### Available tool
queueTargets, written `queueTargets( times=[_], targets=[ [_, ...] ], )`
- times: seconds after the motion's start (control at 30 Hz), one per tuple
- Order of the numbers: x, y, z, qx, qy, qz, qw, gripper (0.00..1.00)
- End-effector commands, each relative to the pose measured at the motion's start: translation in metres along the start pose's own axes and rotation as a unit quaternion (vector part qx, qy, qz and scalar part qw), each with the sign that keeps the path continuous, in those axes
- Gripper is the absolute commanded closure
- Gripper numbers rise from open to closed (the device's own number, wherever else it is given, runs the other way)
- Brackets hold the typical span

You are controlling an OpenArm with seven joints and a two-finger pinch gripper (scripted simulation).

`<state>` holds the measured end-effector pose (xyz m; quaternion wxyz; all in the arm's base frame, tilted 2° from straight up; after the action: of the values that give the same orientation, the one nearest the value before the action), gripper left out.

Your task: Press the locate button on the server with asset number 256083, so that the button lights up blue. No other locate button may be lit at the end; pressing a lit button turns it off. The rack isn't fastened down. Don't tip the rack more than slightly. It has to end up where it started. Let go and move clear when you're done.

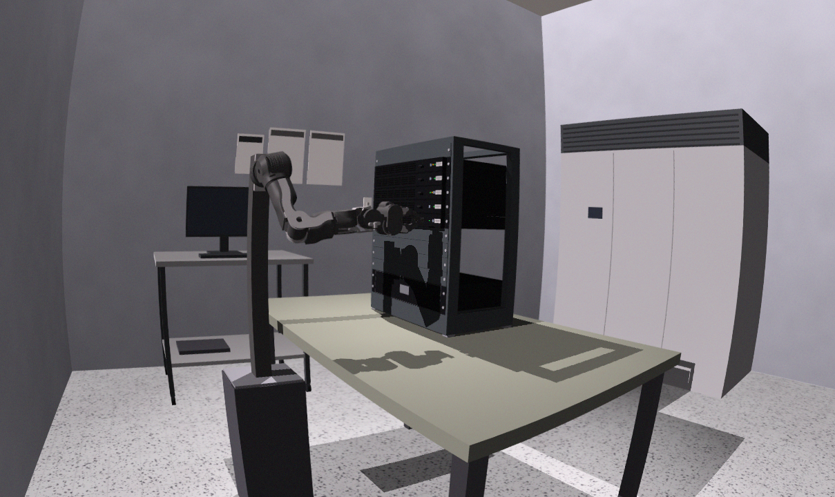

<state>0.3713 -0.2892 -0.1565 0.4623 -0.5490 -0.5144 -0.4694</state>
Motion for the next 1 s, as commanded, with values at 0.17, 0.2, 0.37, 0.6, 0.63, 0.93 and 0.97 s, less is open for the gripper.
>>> queueTargets(
  times=[0.17, 0.2, 0.37, 0.6, 0.63, 0.93, 0.97],
  targets=[
    [0.001, 0.008, 0.001, 0.002, -0.001, -0.004, 1.0, 1.0],
    [0.001, 0.009, 0.001, 0.002, -0.001, -0.004, 1.0, 1.0],
    [0.001, 0.014, 0.001, 0.002, -0.001, -0.004, 1.0, 1.0],
    [0.001, 0.021, 0.001, 0.002, -0.001, -0.004, 1.0, 1.0],
    [0.001, 0.022, 0.001, 0.002, -0.001, -0.004, 1.0, 1.0],
    [0.001, 0.031, 0.001, 0.002, -0.001, -0.004, 1.0, 1.0],
    [0.001, 0.031, 0.001, 0.002, -0.001, -0.004, 1.0, 1.0]
  ],
)
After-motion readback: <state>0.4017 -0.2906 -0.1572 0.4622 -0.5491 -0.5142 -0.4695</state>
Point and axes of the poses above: the point where the finger pads meet when closed, its own y axis out along the fingers, its own x axis across the jaws, z = x × y, the point moved 4 cm from there along -y, back along the fingers, and after that the axes turned 9 degrees about -y, right-handed, at the moved point
